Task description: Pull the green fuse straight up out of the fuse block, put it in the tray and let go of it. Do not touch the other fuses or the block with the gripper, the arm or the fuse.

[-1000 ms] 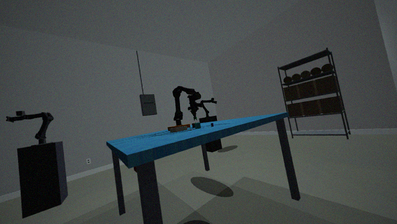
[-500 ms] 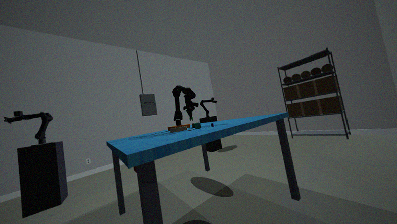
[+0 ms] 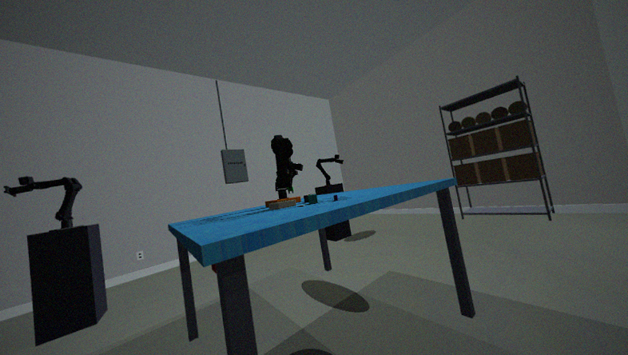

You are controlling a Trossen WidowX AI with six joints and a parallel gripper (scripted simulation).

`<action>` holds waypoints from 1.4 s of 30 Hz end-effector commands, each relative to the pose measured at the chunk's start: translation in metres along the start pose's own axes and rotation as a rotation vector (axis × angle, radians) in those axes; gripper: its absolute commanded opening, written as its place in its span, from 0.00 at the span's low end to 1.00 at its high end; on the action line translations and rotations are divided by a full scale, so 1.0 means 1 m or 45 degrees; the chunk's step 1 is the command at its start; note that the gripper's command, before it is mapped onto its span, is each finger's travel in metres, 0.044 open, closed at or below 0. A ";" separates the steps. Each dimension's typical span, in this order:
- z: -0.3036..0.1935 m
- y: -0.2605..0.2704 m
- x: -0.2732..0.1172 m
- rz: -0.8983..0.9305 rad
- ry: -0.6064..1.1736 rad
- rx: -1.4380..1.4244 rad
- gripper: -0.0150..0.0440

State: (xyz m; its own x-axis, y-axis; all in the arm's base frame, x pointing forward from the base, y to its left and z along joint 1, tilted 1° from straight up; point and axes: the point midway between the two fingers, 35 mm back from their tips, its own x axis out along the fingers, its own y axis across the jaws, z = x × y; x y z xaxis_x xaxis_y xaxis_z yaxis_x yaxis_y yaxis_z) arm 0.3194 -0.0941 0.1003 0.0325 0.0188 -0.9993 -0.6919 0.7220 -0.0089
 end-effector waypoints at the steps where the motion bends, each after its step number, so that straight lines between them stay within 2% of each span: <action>1: -0.020 -0.019 0.000 -0.004 0.009 -0.003 0.25; 8: -0.047 -0.040 0.000 -0.006 0.011 -0.003 0.25; 41: -0.048 -0.040 0.040 -0.005 0.011 -0.003 0.25; 42: -0.047 -0.040 0.037 -0.005 0.007 0.001 0.30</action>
State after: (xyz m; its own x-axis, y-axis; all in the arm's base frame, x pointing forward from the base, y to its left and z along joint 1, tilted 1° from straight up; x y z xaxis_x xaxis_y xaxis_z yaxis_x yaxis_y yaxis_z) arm 0.3144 -0.1552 0.0613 0.0308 0.0122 -0.9995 -0.6912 0.7226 -0.0125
